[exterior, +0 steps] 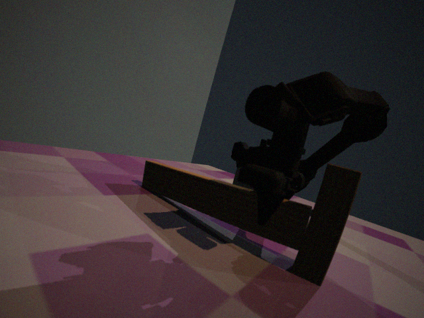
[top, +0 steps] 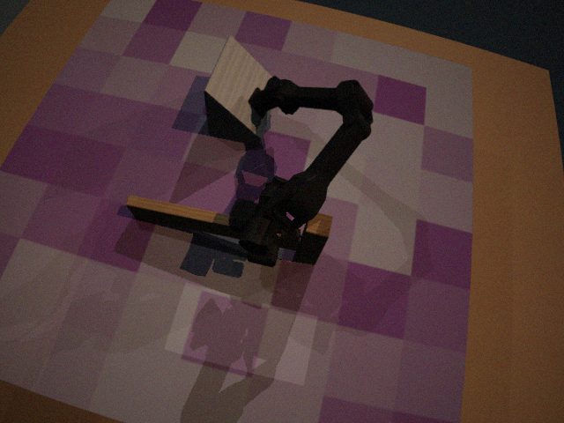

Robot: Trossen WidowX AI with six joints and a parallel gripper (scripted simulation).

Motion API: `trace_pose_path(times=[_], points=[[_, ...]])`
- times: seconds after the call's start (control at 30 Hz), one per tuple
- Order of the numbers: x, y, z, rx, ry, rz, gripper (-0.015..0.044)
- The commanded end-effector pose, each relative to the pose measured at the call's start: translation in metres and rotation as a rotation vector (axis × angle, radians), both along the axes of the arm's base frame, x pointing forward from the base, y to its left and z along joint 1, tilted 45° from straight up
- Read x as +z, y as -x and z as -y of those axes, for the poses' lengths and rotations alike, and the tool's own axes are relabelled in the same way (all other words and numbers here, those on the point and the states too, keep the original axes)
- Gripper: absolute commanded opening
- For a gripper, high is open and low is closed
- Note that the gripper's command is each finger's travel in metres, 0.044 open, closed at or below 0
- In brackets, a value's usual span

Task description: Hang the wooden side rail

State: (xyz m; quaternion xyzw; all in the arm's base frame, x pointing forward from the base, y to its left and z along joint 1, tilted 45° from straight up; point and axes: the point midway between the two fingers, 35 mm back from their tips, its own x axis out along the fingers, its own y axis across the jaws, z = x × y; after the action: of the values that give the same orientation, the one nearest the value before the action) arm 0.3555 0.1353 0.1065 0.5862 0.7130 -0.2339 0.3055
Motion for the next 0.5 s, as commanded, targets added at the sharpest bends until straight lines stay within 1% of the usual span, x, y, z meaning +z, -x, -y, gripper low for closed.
trace_pose_path(times=[0.0,0.47], points=[[0.0071,-0.0022,0.0022,-0.012,-0.004,0.016,0.0000],[0.0063,-0.0021,0.0008,-0.012,-0.004,0.016,0.0000]])
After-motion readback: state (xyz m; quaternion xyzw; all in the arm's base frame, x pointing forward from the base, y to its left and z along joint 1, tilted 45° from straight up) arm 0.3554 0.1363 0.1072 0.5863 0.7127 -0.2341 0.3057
